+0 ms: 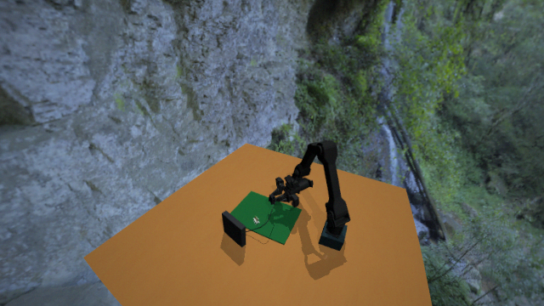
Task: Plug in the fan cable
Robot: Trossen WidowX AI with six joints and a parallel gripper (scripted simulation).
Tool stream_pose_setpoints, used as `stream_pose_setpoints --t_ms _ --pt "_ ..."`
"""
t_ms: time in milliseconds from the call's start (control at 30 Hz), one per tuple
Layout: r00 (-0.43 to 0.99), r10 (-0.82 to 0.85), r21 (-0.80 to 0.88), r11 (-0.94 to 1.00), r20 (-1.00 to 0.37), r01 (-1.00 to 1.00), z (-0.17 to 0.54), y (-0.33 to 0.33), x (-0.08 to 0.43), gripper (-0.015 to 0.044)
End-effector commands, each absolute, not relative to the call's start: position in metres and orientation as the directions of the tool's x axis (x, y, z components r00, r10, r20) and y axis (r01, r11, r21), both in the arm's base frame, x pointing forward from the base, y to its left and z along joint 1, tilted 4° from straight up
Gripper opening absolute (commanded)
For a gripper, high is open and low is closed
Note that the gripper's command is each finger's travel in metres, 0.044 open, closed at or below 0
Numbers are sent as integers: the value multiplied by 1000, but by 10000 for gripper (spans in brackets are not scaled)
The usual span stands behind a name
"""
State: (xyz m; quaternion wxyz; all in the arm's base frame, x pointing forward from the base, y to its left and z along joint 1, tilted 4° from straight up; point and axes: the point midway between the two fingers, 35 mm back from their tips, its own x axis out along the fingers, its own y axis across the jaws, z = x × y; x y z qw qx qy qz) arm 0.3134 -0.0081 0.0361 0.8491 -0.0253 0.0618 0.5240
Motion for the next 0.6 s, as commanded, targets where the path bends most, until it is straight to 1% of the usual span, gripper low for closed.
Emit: stream_pose_setpoints --t_ms 0,567 --pt "444 886 26 451 -130 -892 32 -8 314 0" --pt "444 887 26 451 -130 -892 16 -7 314 0"
